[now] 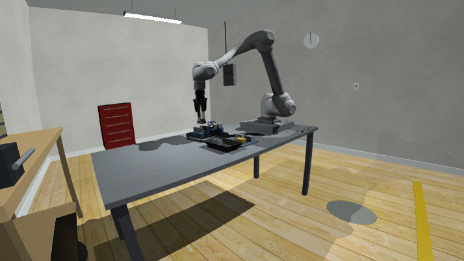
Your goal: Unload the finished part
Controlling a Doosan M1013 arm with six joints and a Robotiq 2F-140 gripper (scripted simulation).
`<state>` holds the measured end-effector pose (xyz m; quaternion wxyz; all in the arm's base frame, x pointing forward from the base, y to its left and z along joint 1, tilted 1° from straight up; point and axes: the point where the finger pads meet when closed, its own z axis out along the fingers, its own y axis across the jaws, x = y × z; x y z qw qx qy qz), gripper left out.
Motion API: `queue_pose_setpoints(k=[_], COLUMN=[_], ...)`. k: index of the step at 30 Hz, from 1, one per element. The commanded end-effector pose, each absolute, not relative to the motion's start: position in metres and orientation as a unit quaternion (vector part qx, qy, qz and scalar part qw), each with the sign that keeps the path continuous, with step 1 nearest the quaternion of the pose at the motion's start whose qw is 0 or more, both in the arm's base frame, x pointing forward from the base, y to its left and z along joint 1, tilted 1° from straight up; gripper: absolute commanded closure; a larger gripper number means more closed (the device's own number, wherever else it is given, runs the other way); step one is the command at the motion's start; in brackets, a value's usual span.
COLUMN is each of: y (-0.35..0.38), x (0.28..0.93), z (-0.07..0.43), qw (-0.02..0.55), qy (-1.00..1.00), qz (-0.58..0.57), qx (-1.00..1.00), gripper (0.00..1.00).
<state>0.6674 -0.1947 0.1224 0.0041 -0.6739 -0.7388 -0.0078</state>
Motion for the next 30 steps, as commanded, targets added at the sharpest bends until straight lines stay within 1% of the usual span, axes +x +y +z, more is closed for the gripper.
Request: queue_pose_setpoints(k=[1, 16, 21, 23, 30], y=[-0.195, -0.187, -0.145, -0.145, -0.060], x=[0.667, 0.671, 0.690, 0.690, 0.720], z=[0.124, 0.127, 0.128, 0.128, 0.129], qw=[0.004, 0.004, 0.004, 0.004, 0.004], qy=[-0.739, -0.737, -0.731, -0.731, -0.717], qz=[-0.008, -0.008, -0.008, -0.008, -0.008], qx=[-0.674, -0.675, -0.683, -0.683, -0.697], gripper=[1.00, 1.00, 1.00, 1.00, 1.00])
